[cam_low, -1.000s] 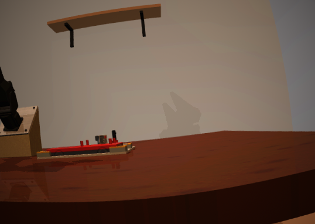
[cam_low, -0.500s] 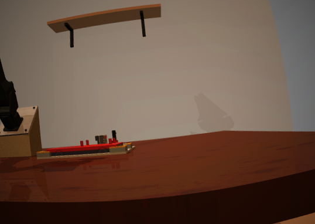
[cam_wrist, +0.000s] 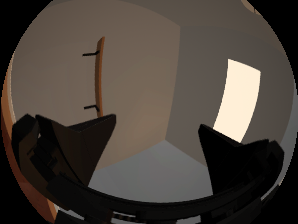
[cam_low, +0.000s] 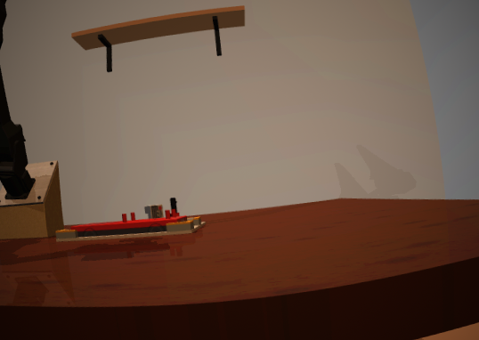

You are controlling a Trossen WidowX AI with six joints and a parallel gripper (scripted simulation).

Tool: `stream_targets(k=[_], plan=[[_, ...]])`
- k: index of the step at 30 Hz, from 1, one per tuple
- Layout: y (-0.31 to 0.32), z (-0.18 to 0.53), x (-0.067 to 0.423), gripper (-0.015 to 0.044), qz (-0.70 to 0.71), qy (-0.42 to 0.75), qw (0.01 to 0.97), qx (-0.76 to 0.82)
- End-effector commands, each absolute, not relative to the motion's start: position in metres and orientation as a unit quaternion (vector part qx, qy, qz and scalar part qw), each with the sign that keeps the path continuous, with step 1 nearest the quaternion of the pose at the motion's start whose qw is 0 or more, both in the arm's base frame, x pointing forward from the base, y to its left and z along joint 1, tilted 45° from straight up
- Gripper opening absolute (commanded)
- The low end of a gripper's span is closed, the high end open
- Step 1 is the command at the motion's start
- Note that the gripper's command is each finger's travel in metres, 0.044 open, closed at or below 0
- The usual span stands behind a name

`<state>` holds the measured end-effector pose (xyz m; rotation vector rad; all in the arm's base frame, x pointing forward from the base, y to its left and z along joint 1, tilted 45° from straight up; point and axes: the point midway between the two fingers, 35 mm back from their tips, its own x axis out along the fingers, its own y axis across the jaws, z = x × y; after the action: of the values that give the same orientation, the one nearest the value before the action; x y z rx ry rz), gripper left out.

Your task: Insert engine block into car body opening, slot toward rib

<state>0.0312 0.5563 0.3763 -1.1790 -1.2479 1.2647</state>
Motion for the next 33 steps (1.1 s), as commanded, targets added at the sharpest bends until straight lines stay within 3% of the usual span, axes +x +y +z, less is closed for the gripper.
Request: stream_targets(k=[1, 18, 33], plan=[[0.559, 0.353, 0.048, 0.044, 0.546, -0.459, 0.502, -0.489], [0.555, 0.26, 0.122, 0.044, 0.612, -0.197, 0.605, -0.47], [0.529, 0.181, 0.177, 0.044, 0.59, 0.042, 0.686, -0.424]])
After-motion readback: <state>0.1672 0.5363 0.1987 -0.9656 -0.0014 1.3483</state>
